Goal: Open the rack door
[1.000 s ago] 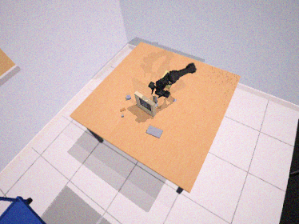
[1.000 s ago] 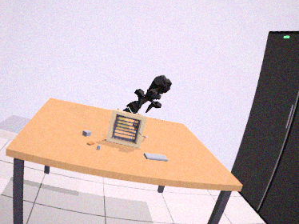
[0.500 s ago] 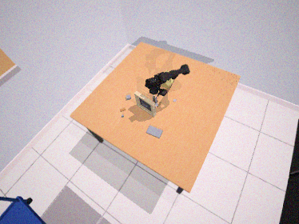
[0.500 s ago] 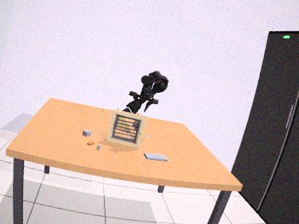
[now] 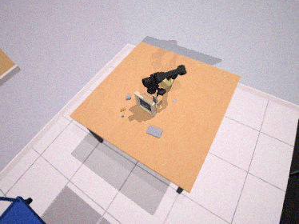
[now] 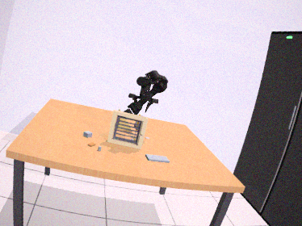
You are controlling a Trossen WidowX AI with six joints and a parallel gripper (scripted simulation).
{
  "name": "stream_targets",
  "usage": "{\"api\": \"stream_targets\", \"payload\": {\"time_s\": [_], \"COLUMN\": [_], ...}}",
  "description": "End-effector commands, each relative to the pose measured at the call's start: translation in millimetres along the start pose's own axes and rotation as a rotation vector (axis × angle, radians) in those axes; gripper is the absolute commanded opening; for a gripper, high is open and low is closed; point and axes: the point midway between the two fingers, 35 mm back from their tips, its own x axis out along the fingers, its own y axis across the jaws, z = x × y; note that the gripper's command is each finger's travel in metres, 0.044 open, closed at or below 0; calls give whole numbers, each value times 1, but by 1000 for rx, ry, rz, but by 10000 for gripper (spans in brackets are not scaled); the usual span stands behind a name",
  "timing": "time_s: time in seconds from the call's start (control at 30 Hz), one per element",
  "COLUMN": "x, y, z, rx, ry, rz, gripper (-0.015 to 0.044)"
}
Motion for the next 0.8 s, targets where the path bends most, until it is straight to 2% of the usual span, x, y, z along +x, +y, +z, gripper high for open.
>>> {"api": "stream_targets", "payload": {"time_s": [0.0, 0.77], "x": [9, 46], "y": [1, 1], "z": [0, -2], "rx": [6, 43], "ry": [22, 101], "rz": [6, 6], "gripper": [285, 285]}}
